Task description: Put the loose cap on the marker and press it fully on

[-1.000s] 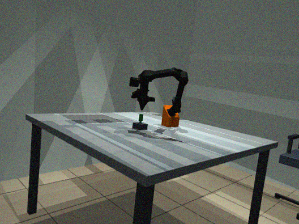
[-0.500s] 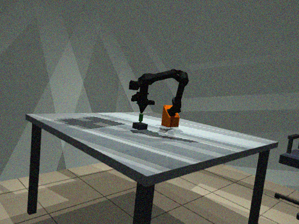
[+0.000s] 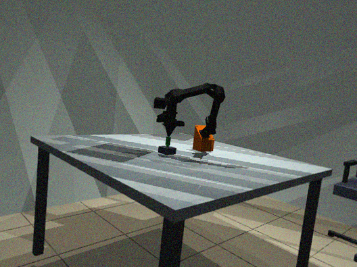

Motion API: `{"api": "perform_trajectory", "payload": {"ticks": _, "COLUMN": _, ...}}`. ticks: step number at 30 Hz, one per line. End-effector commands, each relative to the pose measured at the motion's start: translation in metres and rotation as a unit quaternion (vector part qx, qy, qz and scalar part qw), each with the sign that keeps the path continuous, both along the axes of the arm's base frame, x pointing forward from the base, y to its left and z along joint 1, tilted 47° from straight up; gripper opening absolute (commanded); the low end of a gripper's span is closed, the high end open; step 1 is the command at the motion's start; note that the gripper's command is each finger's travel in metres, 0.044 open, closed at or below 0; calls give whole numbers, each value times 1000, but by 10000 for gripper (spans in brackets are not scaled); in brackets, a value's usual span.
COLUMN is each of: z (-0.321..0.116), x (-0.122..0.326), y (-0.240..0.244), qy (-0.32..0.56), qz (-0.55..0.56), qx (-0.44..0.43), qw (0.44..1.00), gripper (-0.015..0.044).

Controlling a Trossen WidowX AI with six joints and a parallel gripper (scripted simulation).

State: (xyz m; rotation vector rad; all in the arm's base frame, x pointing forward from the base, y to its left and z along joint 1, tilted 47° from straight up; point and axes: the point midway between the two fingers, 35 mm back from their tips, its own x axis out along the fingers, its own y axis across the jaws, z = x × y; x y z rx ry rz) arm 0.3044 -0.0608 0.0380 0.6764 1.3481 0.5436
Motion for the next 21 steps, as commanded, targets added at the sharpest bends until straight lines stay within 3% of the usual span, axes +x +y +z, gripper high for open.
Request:
{"api": "perform_trajectory", "payload": {"ticks": 1, "z": 13, "x": 0, "y": -17, "qy": -2, "qz": 0, "qx": -3, "qw": 1000, "gripper": 0}}
{"api": "perform_trajectory", "payload": {"ticks": 6, "z": 58, "x": -12, "y": -62, "qy": -1, "qz": 0, "qx": -3, "qw": 1000, "gripper": 0}}
{"api": "perform_trajectory", "payload": {"ticks": 10, "z": 60, "x": -13, "y": -63, "qy": -1, "qz": 0, "qx": -3, "qw": 1000, "gripper": 0}}
{"api": "perform_trajectory", "payload": {"ticks": 21, "z": 60, "x": -13, "y": -63, "qy": -1, "qz": 0, "qx": -3, "qw": 1000, "gripper": 289}}
